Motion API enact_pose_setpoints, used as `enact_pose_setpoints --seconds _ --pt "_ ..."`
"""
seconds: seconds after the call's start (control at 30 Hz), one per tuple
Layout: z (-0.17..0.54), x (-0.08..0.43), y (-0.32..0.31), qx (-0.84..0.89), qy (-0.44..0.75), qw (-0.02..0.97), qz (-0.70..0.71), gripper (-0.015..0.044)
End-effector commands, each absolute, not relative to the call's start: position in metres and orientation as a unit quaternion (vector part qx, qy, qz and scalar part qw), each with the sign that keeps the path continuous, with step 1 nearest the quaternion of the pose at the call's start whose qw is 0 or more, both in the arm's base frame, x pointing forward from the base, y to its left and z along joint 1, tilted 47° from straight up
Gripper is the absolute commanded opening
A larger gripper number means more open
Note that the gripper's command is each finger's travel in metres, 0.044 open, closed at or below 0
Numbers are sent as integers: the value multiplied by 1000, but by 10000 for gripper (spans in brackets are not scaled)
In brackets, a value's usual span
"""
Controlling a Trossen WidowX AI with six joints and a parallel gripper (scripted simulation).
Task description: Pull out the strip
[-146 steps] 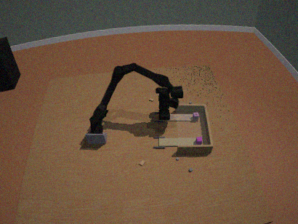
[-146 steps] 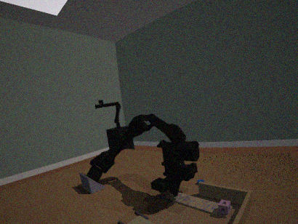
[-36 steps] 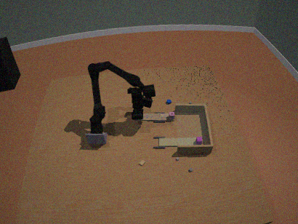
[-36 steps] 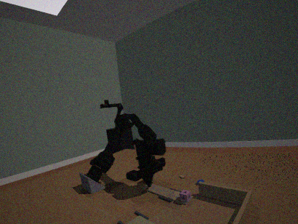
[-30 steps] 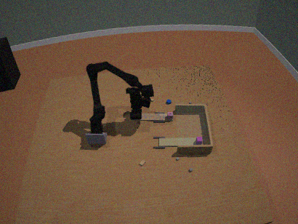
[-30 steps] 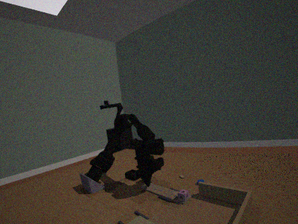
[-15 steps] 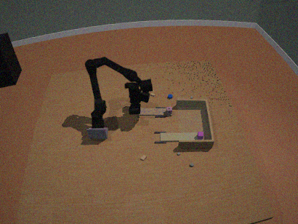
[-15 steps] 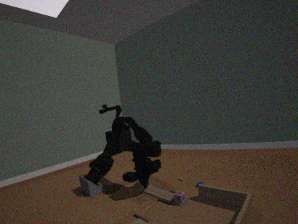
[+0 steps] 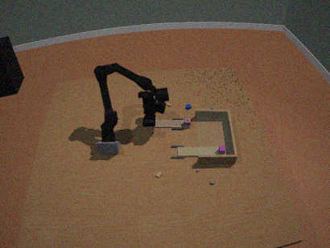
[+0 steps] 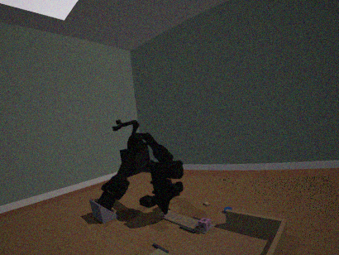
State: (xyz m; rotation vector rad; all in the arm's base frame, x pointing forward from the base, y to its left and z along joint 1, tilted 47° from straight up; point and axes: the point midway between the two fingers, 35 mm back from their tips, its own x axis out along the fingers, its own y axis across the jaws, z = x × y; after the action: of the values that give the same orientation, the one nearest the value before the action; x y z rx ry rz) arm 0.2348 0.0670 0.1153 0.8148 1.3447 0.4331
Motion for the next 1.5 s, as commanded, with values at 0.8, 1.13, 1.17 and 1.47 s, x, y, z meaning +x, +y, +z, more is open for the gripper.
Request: enact_pose_setpoints --seconds 0.8,1.13,1.17,1.47 --pt "145 267 25 343 605 686 213 236" --pt "147 307 10 343 604 687 213 440" --pt "147 311 9 342 604 687 213 440" --pt "151 348 -4 342 604 688 213 440"
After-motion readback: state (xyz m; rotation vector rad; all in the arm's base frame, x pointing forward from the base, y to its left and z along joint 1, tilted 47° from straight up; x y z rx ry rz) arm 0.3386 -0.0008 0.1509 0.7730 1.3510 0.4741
